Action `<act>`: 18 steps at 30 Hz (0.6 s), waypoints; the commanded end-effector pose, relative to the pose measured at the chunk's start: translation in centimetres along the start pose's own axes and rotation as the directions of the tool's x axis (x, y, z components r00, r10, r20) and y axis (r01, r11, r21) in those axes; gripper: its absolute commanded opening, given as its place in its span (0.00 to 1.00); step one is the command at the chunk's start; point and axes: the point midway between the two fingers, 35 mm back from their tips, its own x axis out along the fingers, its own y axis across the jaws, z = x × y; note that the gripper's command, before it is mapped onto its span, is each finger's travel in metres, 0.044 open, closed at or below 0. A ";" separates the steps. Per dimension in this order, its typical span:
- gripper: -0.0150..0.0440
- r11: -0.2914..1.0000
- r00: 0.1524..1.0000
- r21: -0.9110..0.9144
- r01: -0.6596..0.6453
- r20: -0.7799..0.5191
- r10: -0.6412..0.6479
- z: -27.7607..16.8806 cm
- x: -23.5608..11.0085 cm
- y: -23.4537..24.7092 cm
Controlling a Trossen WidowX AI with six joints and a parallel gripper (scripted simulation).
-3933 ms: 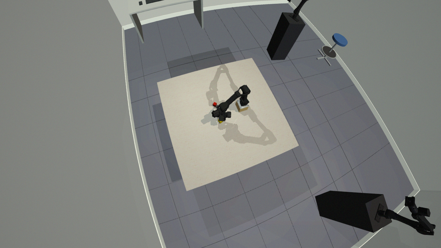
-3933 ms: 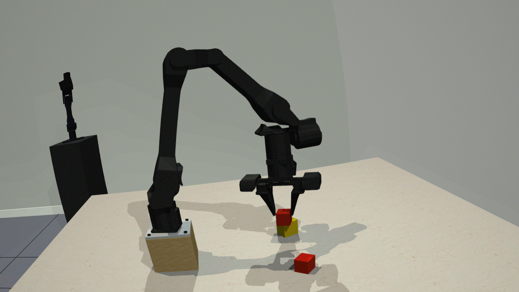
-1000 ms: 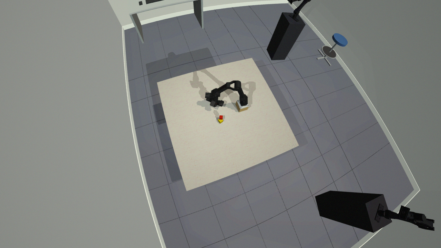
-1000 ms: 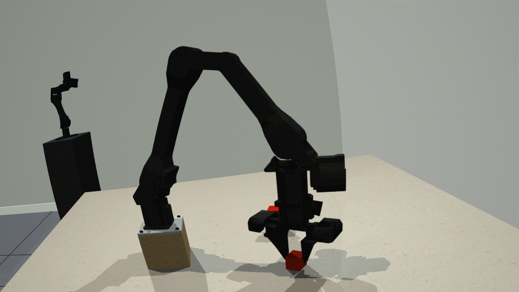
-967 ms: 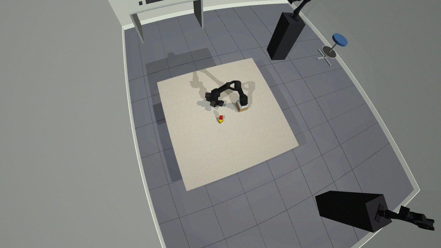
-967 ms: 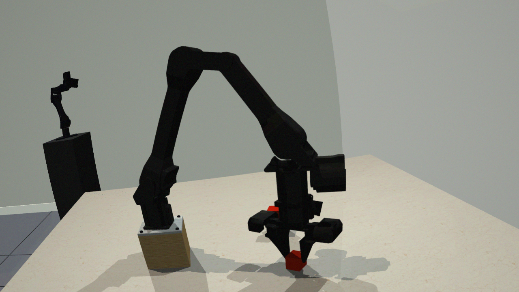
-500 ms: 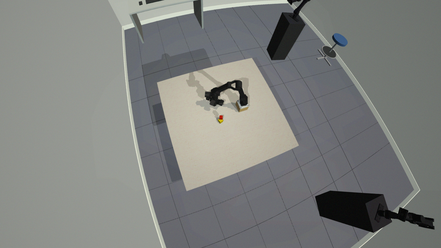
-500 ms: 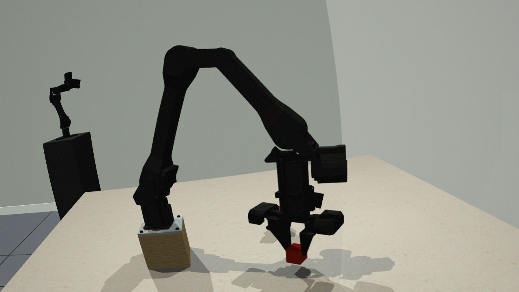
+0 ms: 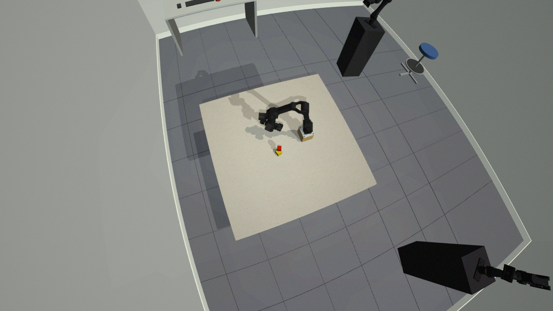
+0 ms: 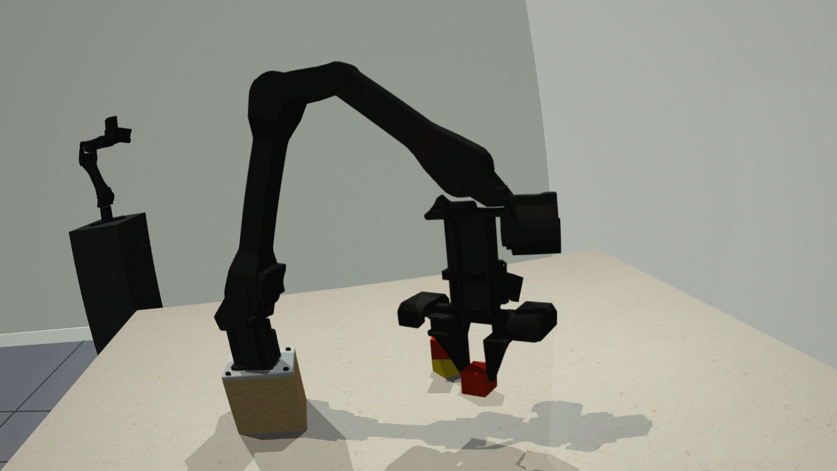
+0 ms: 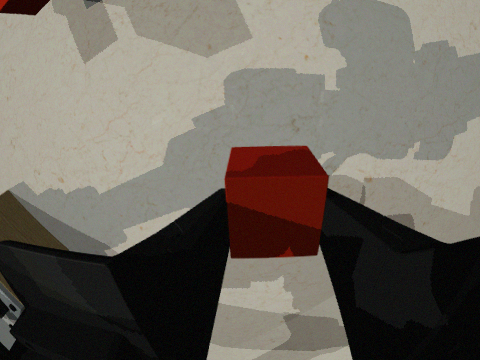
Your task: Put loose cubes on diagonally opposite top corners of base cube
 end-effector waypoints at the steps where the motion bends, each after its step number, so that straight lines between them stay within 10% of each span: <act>1: 0.43 1.000 1.000 -0.004 0.003 -0.001 -0.003 0.0 -1.4 0.0; 18: 0.43 1.000 1.000 -0.021 0.003 -0.001 -0.003 1.2 -4.4 0.9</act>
